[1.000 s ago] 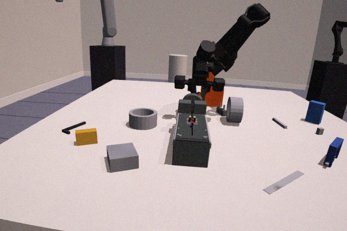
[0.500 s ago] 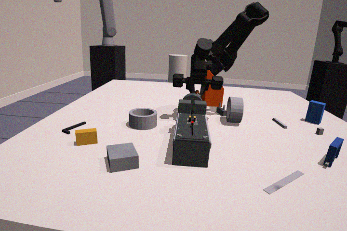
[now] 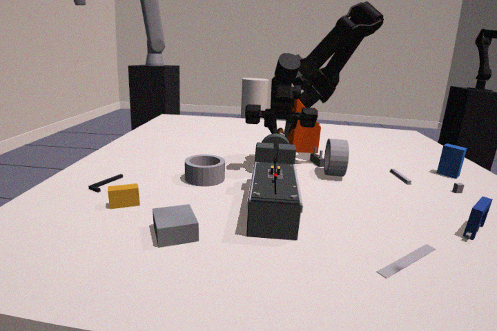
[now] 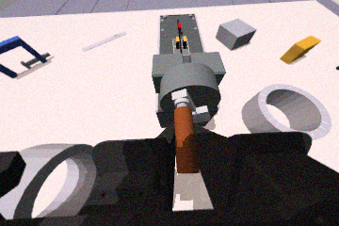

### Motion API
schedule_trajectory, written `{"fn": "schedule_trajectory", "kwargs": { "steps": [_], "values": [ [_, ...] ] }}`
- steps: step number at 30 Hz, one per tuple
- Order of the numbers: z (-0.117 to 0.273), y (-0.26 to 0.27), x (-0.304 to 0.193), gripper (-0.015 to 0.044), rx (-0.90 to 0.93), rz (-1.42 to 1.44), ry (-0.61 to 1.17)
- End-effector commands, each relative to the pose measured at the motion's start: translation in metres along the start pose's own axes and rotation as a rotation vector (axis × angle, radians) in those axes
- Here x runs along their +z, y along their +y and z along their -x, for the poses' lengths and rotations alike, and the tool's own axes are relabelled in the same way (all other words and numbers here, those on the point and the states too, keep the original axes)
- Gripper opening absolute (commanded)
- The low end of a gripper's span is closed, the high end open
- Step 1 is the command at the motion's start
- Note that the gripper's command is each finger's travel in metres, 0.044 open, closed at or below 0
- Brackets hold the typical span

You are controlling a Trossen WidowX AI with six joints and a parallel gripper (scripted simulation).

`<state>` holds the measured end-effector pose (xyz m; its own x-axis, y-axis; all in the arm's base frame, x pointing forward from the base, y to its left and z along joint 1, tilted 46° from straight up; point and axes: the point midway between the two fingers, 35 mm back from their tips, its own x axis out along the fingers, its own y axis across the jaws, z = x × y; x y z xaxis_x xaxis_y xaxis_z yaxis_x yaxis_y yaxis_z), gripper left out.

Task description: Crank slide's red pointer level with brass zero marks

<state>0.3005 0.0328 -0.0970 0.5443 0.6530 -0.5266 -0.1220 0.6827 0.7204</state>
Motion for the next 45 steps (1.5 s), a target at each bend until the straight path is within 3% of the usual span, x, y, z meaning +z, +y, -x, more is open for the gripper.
{"fn": "schedule_trajectory", "kwargs": {
  "steps": [1, 45],
  "values": [
    [0.003, -0.009, 0.002, 0.0000, -0.020, -0.008, -0.013],
    [-0.004, -0.035, -0.005, 0.0000, -0.021, -0.007, -0.013]
  ]
}}
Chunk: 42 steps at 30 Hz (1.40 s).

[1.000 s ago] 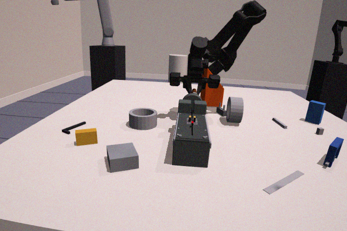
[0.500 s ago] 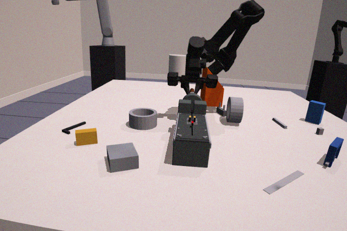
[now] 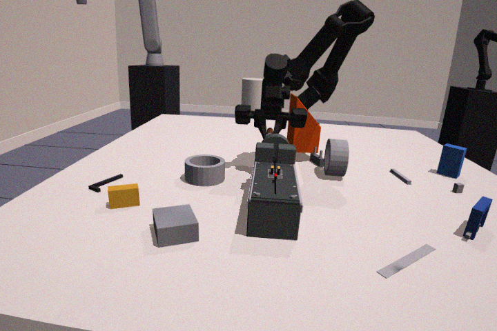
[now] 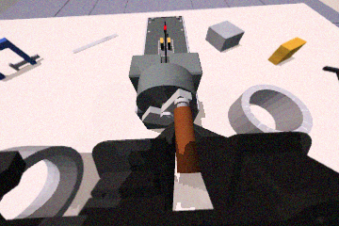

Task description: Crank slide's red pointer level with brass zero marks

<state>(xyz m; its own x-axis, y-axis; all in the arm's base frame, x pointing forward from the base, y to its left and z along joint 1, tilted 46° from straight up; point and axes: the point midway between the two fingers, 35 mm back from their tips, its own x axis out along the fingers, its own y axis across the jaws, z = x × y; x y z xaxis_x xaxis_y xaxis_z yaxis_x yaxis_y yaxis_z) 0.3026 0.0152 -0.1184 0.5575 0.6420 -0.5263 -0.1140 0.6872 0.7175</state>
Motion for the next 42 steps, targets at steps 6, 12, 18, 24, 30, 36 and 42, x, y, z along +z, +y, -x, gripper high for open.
{"fn": "schedule_trajectory", "kwargs": {
  "steps": [6, 12, 18, 24, 30, 36, 42],
  "values": [
    [-0.007, -0.012, -0.007, 0.0000, -0.012, -0.003, 0.002],
    [-0.011, -0.014, -0.012, 0.0000, -0.012, -0.003, 0.002],
    [-0.016, -0.016, -0.016, 0.0000, -0.011, -0.003, 0.002],
    [-0.021, -0.015, -0.021, 0.0000, -0.011, -0.003, 0.002],
    [-0.027, -0.013, -0.026, 0.0000, -0.010, -0.004, 0.002],
    [-0.032, -0.009, -0.031, 0.0000, -0.010, -0.005, 0.002],
    [-0.036, -0.004, -0.035, 0.0000, -0.010, -0.005, 0.002]
  ]
}}
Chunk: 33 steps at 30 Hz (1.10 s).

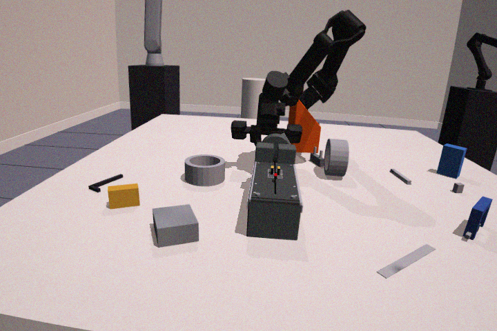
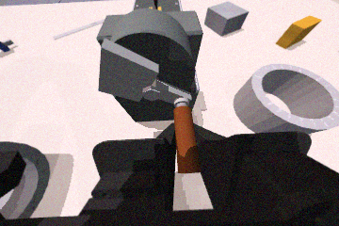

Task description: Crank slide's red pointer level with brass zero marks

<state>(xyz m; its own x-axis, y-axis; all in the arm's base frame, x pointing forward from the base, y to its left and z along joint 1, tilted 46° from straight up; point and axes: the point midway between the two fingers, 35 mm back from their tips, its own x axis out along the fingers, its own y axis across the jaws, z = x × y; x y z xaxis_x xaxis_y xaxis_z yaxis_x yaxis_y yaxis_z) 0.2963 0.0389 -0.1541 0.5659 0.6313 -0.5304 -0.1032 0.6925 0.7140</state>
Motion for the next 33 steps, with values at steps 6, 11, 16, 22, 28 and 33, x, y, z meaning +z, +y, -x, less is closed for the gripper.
{"fn": "schedule_trajectory", "kwargs": {
  "steps": [6, 11, 16, 22, 28, 33],
  "values": [
    [-0.008, 0.010, -0.008, 0.0000, 0.002, 0.000, 0.011],
    [-0.009, 0.014, -0.009, 0.0000, 0.002, -0.001, 0.011],
    [-0.010, 0.018, -0.010, 0.0000, 0.002, -0.001, 0.011],
    [-0.011, 0.022, -0.011, 0.0000, 0.003, -0.002, 0.012],
    [-0.010, 0.024, -0.011, 0.0000, 0.003, -0.002, 0.012],
    [-0.010, 0.024, -0.011, 0.0000, 0.003, -0.002, 0.012]
  ]
}}
